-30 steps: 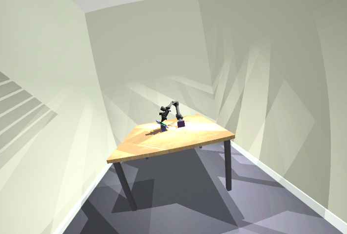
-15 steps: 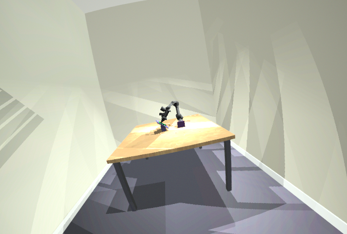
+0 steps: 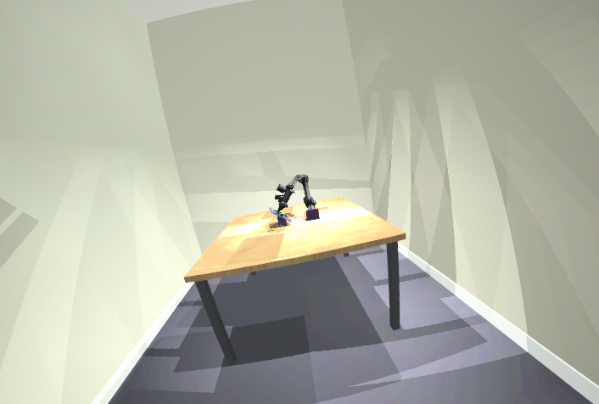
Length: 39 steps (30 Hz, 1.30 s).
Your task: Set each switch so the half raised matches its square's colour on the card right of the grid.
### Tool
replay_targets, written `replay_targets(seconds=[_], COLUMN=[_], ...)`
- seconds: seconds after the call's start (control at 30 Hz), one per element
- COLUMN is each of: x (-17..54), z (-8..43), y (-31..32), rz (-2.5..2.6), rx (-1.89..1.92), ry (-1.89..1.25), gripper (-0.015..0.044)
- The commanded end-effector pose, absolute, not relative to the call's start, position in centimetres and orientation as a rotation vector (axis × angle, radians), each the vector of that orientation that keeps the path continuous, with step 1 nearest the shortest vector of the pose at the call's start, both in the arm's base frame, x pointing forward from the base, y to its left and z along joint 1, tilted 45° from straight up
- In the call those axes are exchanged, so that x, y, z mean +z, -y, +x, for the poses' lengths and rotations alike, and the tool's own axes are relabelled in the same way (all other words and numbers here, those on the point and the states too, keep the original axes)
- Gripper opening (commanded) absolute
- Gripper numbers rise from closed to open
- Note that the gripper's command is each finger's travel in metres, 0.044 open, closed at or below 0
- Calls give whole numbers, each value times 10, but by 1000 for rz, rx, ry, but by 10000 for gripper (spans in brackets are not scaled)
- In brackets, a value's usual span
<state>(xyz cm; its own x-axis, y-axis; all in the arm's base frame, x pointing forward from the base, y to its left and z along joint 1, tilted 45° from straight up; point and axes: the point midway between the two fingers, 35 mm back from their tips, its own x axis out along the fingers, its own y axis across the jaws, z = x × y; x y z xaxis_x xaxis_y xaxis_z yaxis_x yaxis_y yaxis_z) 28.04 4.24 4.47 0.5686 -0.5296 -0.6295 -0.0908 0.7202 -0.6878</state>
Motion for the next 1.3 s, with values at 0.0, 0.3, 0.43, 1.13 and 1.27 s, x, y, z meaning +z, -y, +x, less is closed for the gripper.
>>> replay_targets(seconds=[0.0, 0.3, 0.43, 1.13, 1.27], x=[44, 43, 58, 47, 36], z=[281, 281, 268, 236, 246], y=[-42, -41, -59, -80, -70], rz=[-746, -746, -739, -741, -740], rx=[-284, -284, -285, -297, -303], ry=[-952, -952, -967, -993, -1003], gripper=[0, 0, 0, 0, 0])
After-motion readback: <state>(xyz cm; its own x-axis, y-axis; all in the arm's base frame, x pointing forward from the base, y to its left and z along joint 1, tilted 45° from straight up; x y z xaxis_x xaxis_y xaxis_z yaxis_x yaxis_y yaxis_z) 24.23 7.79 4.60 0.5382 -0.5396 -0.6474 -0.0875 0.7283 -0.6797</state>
